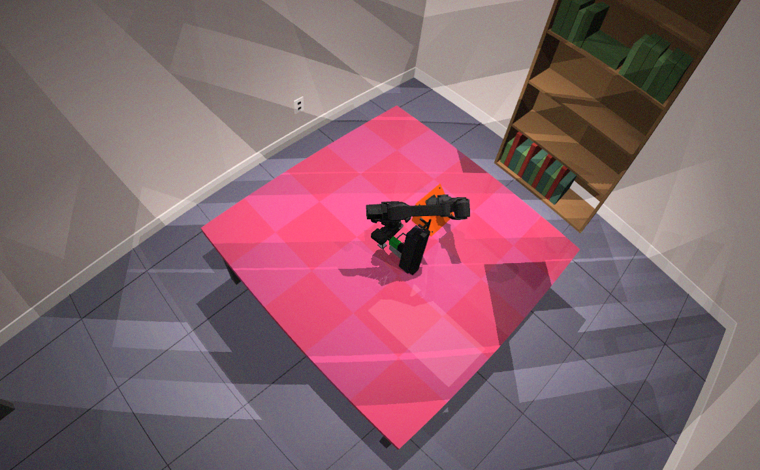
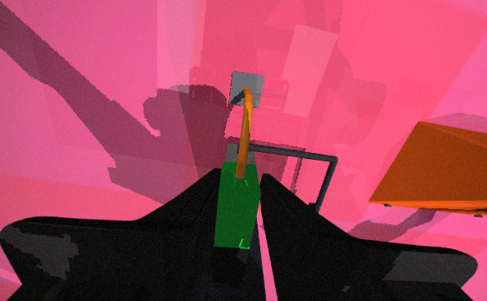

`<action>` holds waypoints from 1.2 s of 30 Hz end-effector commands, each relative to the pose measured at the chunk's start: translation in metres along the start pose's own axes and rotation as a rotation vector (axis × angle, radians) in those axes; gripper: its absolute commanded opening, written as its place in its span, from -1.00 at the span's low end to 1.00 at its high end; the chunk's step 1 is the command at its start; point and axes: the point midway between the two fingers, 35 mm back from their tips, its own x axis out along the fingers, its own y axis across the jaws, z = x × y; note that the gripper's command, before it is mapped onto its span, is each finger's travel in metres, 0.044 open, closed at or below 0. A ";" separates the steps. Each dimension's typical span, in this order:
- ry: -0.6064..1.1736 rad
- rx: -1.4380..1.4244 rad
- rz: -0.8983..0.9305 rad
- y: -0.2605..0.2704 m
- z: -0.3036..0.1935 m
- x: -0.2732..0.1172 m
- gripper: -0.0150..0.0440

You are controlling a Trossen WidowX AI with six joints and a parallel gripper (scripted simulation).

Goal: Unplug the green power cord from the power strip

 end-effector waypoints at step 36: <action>-0.062 0.004 0.007 0.000 0.008 -0.013 0.05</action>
